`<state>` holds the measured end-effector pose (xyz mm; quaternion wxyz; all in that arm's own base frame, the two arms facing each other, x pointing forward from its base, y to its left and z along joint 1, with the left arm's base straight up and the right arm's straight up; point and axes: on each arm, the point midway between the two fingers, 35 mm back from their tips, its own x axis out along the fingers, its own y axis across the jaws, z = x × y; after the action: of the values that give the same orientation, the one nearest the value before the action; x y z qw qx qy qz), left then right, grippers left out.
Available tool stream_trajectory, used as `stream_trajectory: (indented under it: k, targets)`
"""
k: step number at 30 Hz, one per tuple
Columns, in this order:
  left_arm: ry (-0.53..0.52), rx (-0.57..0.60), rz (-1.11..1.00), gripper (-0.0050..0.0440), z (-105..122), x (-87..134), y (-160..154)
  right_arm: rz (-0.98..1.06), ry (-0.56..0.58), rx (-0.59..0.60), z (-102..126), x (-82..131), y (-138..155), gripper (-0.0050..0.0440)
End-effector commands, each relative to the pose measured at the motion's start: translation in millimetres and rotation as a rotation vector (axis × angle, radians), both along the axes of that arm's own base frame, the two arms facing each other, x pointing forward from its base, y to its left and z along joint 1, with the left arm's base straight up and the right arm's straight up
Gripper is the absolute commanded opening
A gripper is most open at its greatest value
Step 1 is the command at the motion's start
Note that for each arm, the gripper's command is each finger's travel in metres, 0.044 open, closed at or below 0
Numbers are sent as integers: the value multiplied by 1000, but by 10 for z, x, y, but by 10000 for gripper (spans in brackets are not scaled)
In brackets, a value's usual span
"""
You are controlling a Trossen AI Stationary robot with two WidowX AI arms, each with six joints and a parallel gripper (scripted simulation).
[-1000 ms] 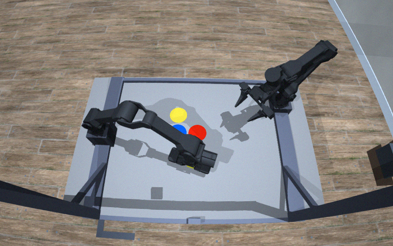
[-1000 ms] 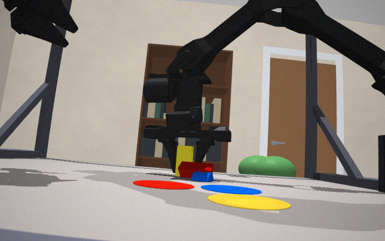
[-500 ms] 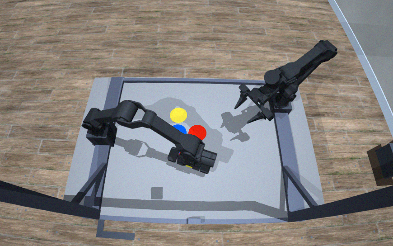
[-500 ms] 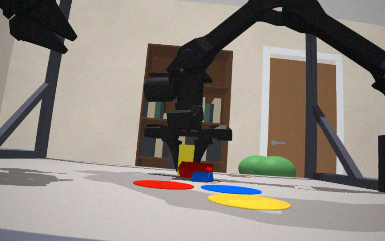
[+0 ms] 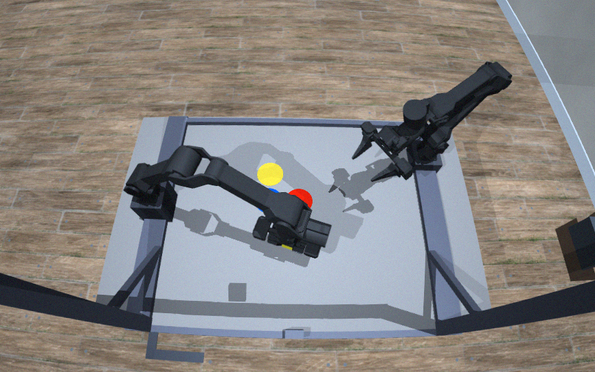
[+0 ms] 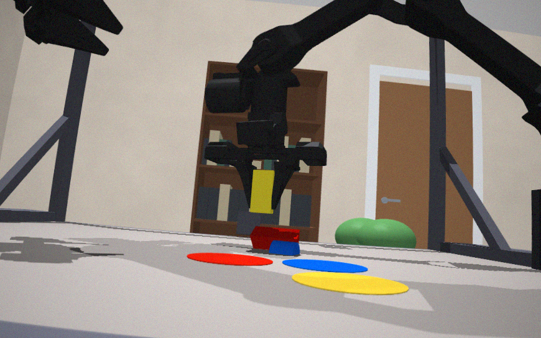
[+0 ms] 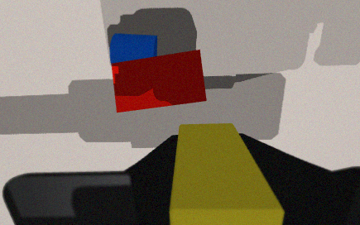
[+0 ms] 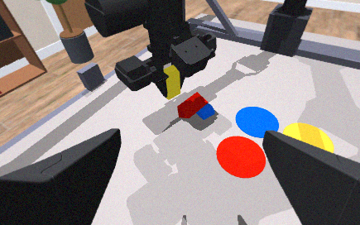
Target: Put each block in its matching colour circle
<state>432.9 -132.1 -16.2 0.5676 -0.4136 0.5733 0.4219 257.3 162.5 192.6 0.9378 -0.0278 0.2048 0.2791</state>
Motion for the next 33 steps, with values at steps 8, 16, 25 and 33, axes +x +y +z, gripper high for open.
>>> stream_trajectory:
  k: [8,16,25,33]
  targets:
    - [-56,-19,2,123,452,30,95,-123,-58,39,255,130,-244,400]
    - [-58,-10,2,123,453,-148,849,-284,-49,33,257,206,-542,400]
    - [-56,0,1,123,331,-460,2043,-478,-22,24,219,229,-915,400]
    - [-20,1,1,123,-101,-625,2520,-549,17,9,108,193,-1087,400]
